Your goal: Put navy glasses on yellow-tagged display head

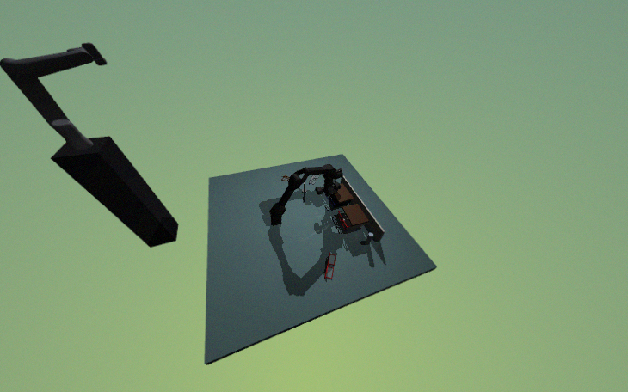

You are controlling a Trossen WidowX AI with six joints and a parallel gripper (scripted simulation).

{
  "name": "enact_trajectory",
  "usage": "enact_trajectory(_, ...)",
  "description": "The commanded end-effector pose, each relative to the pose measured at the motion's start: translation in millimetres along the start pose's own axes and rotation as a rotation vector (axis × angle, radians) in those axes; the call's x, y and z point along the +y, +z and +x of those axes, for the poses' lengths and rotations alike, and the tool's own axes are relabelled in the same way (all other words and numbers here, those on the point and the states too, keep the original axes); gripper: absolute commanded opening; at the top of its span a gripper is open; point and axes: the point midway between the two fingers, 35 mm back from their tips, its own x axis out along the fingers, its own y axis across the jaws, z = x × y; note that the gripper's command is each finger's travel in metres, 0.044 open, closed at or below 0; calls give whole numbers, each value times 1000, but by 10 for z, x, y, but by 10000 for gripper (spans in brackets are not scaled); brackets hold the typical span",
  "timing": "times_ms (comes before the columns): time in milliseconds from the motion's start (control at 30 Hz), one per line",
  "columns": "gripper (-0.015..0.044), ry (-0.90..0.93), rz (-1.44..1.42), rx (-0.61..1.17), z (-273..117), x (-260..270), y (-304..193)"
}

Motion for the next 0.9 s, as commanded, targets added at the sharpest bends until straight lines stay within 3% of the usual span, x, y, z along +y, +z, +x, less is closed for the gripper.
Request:
enact_trajectory(0, 0, 1, -4, -4, 7, 3, 7)
enact_trajectory(567, 0, 1, -4, -4, 56, 3, 6)
enact_trajectory(700, 105, 1, 0, 0, 45, 3, -1)
enact_trajectory(867, 107, 1, 0, 0, 45, 3, -1)
